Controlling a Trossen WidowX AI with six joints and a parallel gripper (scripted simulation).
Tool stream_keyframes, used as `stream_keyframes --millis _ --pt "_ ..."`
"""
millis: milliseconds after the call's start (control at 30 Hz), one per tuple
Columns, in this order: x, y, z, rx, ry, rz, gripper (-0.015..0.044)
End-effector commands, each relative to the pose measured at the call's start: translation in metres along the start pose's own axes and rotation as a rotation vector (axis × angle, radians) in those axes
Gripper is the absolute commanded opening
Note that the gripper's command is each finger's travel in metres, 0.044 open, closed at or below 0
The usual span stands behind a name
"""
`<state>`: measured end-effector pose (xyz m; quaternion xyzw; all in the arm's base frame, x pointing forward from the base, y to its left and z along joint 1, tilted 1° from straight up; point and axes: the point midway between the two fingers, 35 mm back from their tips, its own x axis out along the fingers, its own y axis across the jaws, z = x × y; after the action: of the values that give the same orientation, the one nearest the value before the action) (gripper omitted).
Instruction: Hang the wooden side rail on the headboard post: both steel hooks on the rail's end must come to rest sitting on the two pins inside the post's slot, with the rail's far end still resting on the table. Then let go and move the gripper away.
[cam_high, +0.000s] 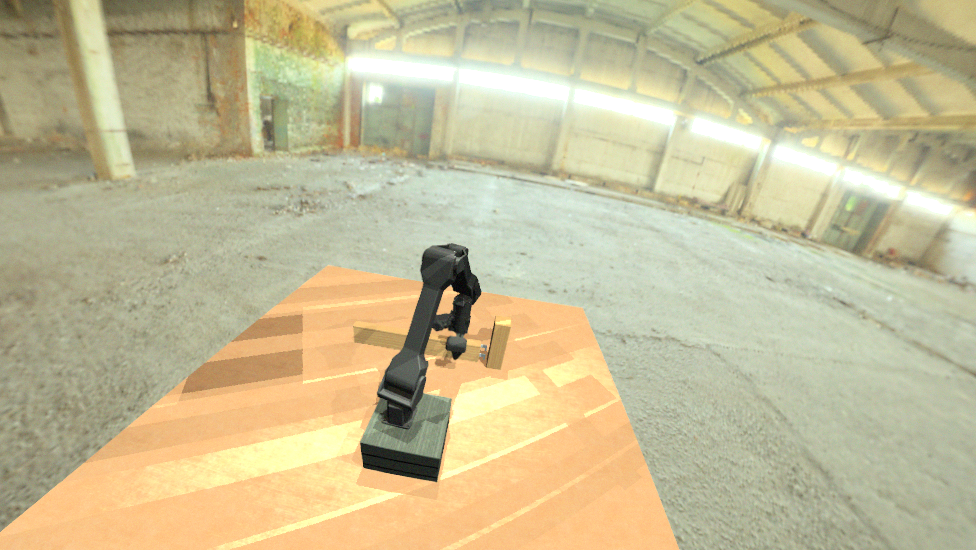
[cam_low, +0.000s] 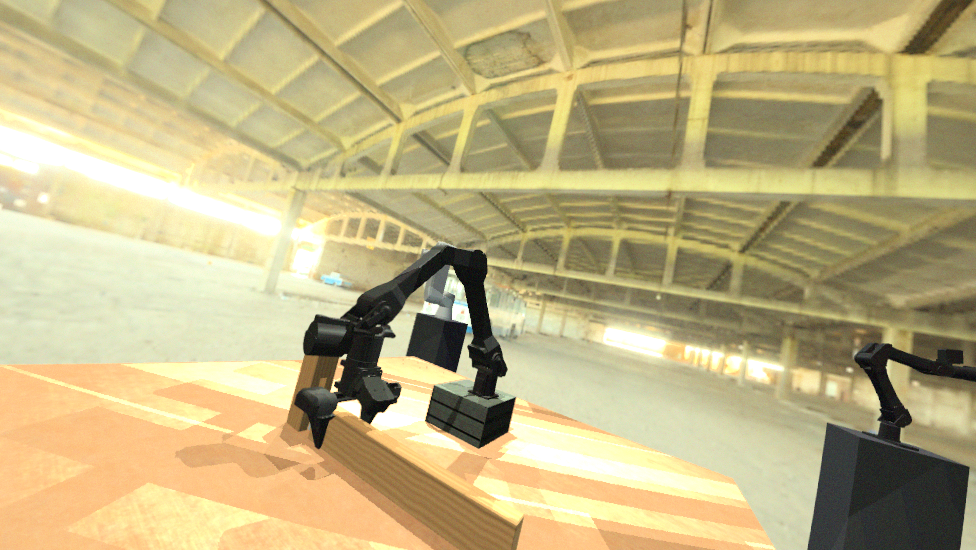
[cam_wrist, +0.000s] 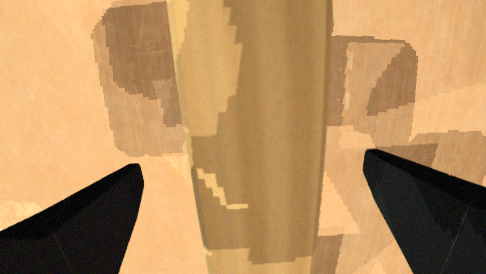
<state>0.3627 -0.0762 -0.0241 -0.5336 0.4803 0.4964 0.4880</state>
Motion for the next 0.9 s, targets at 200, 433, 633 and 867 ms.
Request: stream_keyframes --millis 200,433,633,867 --pt "0.0046 0.0017 0.0010 -0.006 -0.005 0.003 0.0282" --pt "0.0046 0.0017 0.0010 -0.006 -0.005 0.003 0.0118" --pt "0.0046 0.0017 0.0010 -0.006 -0.005 0.003 0.0039" --pt "0.0046 0.0017 0.0010 -0.006 -0.005 0.003 0.0000"
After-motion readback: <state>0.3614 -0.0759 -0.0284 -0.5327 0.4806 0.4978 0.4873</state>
